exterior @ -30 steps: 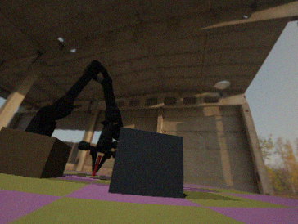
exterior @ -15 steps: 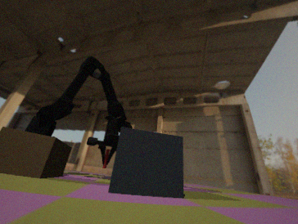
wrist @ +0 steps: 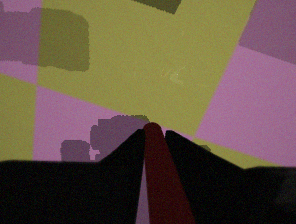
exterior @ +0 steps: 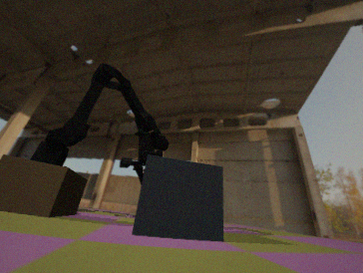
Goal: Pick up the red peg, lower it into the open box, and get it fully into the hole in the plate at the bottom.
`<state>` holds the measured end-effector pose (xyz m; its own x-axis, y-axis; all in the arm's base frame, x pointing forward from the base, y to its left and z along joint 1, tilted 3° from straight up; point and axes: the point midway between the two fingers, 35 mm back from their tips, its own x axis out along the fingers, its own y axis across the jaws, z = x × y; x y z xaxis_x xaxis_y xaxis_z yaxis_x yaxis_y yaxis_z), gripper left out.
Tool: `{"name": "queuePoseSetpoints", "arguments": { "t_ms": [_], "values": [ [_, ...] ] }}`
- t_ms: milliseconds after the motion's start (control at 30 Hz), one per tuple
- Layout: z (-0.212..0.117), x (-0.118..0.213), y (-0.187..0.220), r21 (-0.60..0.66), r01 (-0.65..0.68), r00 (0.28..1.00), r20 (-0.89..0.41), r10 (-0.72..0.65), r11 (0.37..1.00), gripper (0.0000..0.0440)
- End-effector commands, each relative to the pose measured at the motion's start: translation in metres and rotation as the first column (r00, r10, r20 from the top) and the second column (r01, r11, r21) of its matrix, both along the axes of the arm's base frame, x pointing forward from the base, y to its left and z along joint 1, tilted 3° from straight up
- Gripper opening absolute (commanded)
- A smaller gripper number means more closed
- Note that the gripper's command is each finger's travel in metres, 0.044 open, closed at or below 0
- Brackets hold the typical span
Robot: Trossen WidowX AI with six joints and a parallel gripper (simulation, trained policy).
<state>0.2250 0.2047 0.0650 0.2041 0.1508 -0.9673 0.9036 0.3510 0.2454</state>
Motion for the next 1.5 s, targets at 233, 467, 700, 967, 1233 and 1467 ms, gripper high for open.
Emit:
{"name": "queuePoseSetpoints", "arguments": {
  "t_ms": [233,467,700,967,1233,1467],
  "values": [
    [0.041,0.03,-0.018,-0.007,0.005,0.996,0.086,-0.004,1.0,0.0],
    [0.059,0.049,-0.04,-0.034,0.027,0.992,0.121,-0.022,0.999,0.0],
    [0.068,0.063,-0.066,-0.066,0.06,0.989,0.139,-0.05,0.996,0.0],
    [0.071,0.074,-0.096,-0.104,0.096,0.988,0.134,-0.082,0.99,0.0],
    [0.069,0.08,-0.123,-0.138,0.122,0.988,0.108,-0.108,0.983,0.0],
    [0.064,0.084,-0.144,-0.161,0.134,0.989,0.077,-0.123,0.978,0.0]
  ]
}}
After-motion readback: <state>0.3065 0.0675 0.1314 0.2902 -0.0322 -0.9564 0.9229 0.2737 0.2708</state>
